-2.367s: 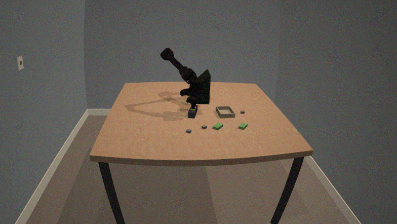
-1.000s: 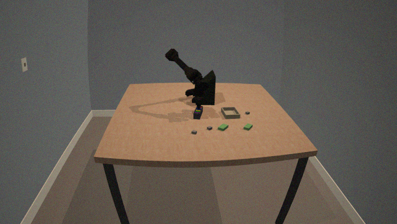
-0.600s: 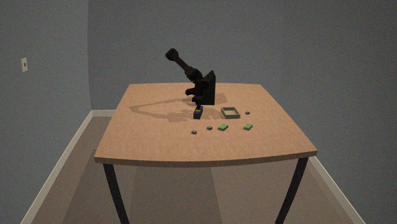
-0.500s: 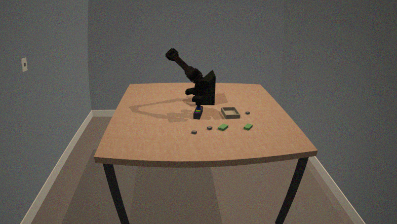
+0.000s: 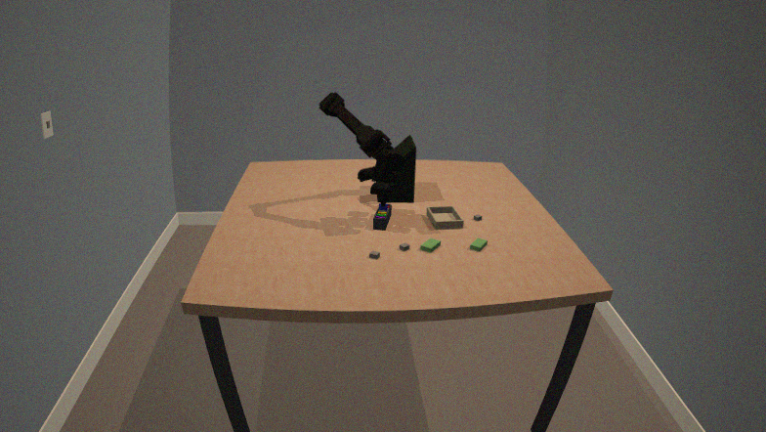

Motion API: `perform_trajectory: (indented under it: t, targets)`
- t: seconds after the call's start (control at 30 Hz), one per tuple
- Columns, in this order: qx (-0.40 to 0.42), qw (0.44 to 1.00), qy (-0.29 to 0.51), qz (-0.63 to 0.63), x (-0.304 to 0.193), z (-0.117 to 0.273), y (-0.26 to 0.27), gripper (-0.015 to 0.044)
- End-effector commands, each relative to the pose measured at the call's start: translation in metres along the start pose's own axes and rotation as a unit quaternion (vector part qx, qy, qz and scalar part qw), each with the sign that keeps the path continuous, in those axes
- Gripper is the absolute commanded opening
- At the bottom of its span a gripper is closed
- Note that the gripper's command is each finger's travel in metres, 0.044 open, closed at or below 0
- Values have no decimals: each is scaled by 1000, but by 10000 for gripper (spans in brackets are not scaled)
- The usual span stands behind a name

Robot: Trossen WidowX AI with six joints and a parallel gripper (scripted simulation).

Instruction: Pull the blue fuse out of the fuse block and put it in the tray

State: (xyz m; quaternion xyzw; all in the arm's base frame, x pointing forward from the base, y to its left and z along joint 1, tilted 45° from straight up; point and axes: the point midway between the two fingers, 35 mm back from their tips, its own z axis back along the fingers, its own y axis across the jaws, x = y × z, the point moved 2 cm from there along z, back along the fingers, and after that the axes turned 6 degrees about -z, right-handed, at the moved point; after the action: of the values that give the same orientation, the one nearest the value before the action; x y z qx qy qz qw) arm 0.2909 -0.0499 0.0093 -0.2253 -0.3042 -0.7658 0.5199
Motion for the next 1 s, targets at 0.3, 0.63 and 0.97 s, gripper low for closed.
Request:
perform_trajectory:
  t: [0.3,0.63,0.97]
  targets:
    - [-1,1000,2,-2,0,7,0,0]
    - [-1,1000,2,-2,0,12,0,0]
    - [-1,1000,2,-1,0,19,0,0]
